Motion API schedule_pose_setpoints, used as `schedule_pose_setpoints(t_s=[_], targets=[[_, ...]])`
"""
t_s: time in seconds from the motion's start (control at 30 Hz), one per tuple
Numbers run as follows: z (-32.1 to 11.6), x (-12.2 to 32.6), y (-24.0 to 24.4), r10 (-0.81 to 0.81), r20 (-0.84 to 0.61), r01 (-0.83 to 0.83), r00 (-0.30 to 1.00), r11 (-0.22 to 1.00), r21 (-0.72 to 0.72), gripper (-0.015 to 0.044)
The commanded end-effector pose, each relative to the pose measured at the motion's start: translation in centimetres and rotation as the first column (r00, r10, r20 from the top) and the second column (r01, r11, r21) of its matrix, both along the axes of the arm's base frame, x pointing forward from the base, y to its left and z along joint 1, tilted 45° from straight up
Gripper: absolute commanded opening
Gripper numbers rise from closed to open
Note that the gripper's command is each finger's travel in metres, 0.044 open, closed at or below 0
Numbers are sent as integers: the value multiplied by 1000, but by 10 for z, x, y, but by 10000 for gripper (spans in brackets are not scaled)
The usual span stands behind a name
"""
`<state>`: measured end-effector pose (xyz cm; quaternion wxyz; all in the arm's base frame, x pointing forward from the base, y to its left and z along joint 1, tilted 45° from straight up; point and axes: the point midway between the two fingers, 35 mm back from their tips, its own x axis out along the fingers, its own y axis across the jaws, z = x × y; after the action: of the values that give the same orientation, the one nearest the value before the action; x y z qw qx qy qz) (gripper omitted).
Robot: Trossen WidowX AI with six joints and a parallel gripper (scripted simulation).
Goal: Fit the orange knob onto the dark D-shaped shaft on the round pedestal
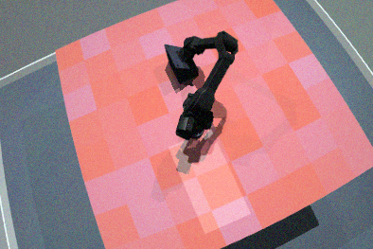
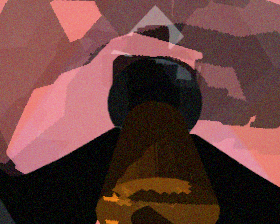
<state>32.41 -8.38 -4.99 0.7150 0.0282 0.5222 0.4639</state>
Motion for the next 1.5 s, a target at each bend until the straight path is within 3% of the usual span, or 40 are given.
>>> schedule_pose_setpoints(t_s=[0.0, 0.3, 0.53, 1.27, 1.47], targets=[[0, 1, 0, 1, 6, -1, 1000, 1000, 1, 0], [3, 1, -3, 7, 12, -7, 1000, 1000, 1, 0], [3, 1, -5, 151, 149, -150, 977, 989, -16, 0], [2, 1, -4, 151, 149, -150, 977, 989, -16, 0], [4, 0, -3, 267, 260, -265, 928, 963, -44, 0]])
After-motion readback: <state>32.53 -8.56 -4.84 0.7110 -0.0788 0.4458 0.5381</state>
